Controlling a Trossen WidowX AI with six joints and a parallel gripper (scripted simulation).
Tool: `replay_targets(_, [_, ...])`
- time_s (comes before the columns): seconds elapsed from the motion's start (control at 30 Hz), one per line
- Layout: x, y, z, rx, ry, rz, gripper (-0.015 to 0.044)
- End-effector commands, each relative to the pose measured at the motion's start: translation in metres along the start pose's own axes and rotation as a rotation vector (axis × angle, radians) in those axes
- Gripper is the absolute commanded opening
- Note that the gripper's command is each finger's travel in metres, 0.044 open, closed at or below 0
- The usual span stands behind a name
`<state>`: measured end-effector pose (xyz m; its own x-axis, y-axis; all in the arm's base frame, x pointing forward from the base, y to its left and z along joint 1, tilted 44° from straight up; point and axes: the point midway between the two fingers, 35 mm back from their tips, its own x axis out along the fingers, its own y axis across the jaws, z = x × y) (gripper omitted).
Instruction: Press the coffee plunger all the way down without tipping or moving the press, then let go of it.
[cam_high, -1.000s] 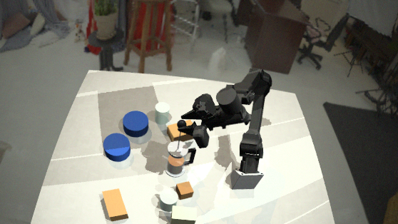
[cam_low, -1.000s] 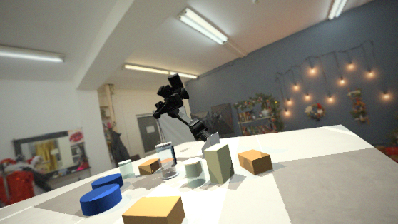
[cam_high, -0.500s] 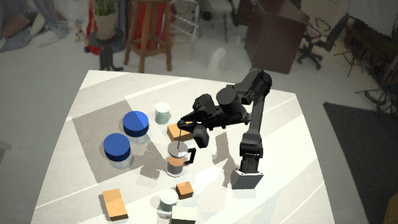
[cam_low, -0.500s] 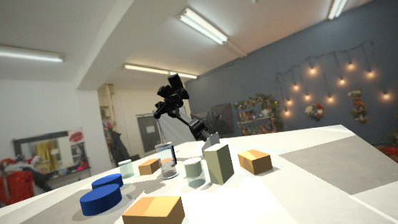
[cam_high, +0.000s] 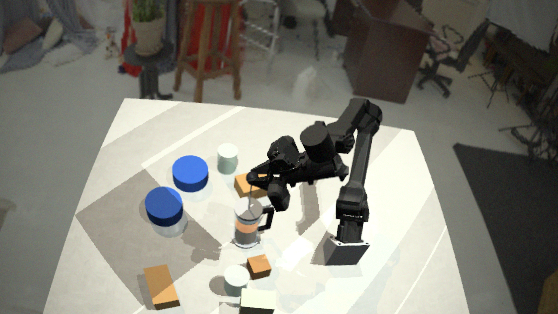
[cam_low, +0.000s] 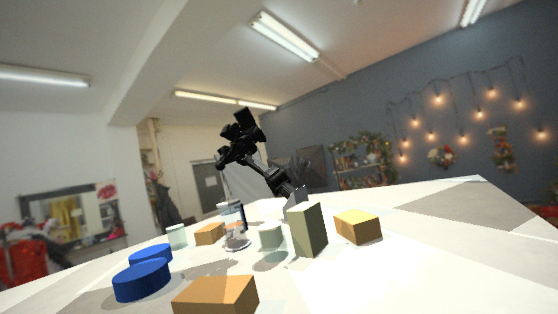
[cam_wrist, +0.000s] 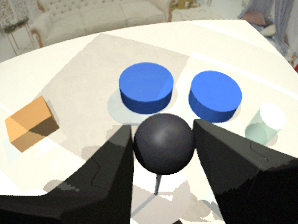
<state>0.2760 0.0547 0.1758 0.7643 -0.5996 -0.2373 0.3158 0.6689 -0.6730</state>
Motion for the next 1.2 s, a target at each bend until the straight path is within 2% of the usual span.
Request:
replay_targets(0.0, [0.007,0.004,-0.013,0.003,0.020,0.017,0.0123])
replay_targets(1.17, [0.041,0.008,-0.060,0.003,0.016,0.019,0.0123])
